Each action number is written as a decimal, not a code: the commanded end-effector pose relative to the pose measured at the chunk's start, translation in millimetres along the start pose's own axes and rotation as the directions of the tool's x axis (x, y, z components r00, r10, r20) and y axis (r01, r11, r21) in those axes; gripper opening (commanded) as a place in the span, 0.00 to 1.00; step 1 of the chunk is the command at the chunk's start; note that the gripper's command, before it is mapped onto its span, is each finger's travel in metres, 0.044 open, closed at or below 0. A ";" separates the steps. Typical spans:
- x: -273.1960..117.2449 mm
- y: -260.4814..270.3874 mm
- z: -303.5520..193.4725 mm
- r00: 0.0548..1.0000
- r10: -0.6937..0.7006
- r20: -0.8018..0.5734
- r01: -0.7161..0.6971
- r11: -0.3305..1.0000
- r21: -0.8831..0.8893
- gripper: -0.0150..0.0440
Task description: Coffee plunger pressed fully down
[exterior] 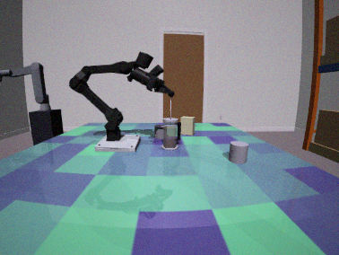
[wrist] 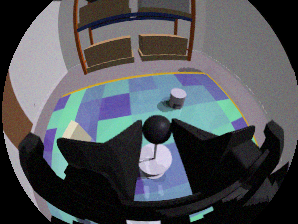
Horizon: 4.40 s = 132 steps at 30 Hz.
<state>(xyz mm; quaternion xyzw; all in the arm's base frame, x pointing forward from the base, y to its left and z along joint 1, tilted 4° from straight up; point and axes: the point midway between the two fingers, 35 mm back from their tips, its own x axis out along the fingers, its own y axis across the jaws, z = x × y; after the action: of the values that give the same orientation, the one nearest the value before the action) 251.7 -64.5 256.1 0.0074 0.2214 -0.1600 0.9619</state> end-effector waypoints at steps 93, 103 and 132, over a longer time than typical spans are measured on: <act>58.2 -1.1 -66.4 1.000 0.001 -0.022 -0.001 1.000 -0.007 0.45; 56.0 -1.1 -62.5 1.000 0.002 -0.005 -0.002 1.000 0.003 0.45; -2.6 -0.4 -5.8 1.000 0.000 -0.024 0.000 1.000 -0.005 1.00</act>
<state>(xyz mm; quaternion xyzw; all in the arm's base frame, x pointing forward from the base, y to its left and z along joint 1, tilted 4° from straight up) 256.6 -66.0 240.6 0.0056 0.2264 -0.1563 0.9614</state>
